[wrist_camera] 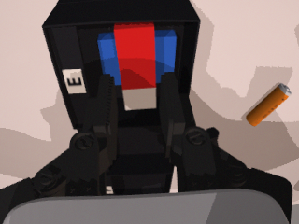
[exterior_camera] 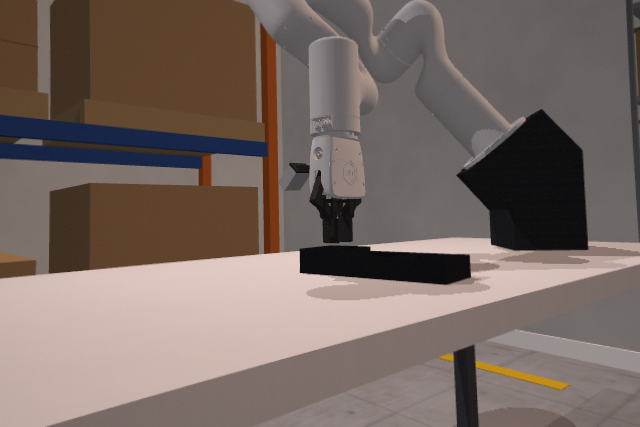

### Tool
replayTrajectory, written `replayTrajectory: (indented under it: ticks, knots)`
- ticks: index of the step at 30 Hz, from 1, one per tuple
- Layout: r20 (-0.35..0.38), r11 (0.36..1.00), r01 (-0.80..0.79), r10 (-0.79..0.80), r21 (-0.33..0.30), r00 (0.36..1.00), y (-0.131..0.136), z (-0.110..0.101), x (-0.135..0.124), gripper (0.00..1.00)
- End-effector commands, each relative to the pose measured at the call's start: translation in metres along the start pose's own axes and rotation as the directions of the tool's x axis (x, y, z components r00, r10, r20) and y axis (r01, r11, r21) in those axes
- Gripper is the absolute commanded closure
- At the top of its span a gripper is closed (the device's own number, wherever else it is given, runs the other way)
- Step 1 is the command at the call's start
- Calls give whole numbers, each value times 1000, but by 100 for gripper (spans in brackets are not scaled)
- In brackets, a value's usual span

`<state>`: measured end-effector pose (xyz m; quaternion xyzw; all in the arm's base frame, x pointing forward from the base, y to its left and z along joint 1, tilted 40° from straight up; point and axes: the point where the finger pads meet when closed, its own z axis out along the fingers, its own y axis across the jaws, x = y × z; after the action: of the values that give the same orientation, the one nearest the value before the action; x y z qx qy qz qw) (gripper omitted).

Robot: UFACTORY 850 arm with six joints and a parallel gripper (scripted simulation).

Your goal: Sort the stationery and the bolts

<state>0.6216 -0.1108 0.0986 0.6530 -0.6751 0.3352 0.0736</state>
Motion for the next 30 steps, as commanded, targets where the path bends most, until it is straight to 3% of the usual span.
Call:
replayTrajectory:
  ticks: [1,12,15,18,20,22,30]
  knots:
    - [0,1000,0,0,1,1000,-1,-7,0,71]
    - [0,1000,0,0,1,1000,-1,-14,0,71]
    - [0,989,149,-149,1,989,14,-17,-20,71]
    - [0,973,230,-230,2,973,29,-19,-40,71]
    - [0,973,230,-230,2,973,29,-19,-40,71]
    - [0,939,344,-344,1,939,39,-21,-54,71]
    - [0,936,352,-352,1,936,78,-27,-107,71]
